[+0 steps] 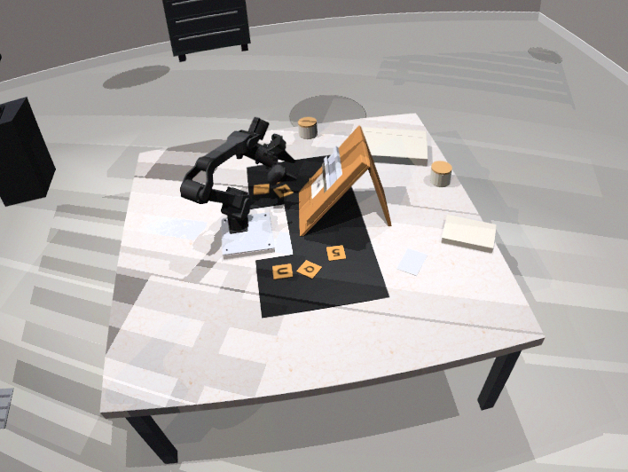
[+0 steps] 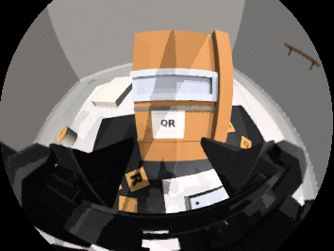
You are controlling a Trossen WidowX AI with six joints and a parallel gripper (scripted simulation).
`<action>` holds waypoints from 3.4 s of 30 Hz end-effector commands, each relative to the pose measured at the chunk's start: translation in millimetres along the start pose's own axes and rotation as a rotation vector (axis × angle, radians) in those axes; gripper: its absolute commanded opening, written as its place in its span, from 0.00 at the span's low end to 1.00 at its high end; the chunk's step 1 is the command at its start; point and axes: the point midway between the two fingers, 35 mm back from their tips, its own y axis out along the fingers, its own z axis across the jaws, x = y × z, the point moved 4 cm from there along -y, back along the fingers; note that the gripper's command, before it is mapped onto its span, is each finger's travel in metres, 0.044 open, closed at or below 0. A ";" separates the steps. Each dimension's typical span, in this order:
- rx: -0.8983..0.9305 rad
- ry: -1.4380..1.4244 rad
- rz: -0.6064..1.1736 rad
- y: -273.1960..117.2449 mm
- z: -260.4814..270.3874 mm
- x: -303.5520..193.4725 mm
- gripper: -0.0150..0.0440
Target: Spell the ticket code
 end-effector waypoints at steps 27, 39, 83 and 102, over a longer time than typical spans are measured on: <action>0.226 -1.140 0.238 -44.0 -36.6 119.9 1.00; 0.380 -1.534 0.141 -71.8 -55.8 160.5 1.00; 0.385 -1.522 0.142 -79.9 -24.7 158.5 0.96; 0.208 -0.257 0.612 10.3 50.3 78.4 0.83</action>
